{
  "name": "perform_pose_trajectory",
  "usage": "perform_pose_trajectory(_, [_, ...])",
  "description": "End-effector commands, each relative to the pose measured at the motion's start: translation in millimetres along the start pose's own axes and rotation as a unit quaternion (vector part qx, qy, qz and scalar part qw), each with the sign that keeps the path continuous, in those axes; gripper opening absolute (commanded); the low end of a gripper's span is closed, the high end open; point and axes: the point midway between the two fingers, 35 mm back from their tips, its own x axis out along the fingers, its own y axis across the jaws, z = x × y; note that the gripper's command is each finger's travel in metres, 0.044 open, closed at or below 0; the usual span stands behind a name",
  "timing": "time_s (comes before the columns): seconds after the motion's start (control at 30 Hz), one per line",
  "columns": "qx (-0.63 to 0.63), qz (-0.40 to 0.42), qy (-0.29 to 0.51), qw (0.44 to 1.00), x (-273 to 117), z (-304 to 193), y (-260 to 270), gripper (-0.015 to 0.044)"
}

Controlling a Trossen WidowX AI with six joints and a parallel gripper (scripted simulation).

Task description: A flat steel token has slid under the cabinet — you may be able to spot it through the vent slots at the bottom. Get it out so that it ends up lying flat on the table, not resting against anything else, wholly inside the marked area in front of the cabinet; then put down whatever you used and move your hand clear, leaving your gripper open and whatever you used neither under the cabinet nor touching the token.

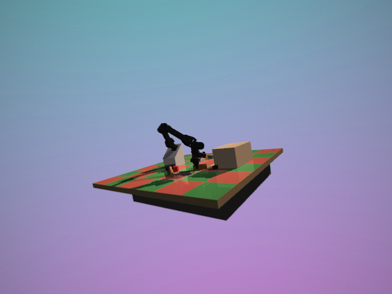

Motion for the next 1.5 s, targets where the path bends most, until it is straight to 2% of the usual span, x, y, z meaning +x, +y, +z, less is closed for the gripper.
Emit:
perform_pose_trajectory(0.0, [0.004, 0.0, -0.006, 1.0, -0.2, 7.8, -0.8, 0.0])
perform_pose_trajectory(1.47, [0.003, 0.001, -0.006, 1.0, 0.9, 7.3, 33.4, 0.0])
